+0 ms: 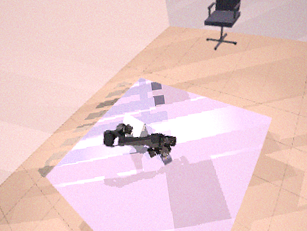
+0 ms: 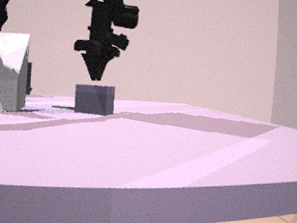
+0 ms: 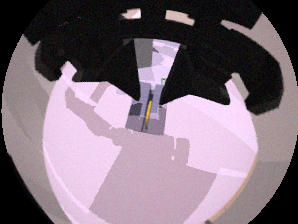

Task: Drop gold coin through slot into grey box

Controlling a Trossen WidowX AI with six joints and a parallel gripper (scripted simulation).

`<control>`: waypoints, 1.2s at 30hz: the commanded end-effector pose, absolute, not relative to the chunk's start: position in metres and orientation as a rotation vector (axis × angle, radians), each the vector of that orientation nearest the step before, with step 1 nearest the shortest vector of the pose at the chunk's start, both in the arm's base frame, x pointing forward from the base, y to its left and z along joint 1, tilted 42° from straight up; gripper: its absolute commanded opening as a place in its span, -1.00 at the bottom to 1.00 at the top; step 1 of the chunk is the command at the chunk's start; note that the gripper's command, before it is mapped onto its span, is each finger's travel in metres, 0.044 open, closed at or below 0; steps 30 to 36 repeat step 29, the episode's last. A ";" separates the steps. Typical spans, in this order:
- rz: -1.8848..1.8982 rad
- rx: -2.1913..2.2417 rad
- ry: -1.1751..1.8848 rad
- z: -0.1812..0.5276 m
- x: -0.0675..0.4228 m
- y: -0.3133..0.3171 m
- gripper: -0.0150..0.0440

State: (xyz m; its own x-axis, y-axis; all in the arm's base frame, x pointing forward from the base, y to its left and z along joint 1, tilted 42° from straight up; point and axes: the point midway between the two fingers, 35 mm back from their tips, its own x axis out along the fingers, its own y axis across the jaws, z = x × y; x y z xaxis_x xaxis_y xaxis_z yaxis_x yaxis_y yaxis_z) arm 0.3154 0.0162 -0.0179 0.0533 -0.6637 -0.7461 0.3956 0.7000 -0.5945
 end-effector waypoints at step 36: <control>-0.820 -0.267 1.288 0.028 0.308 0.056 1.00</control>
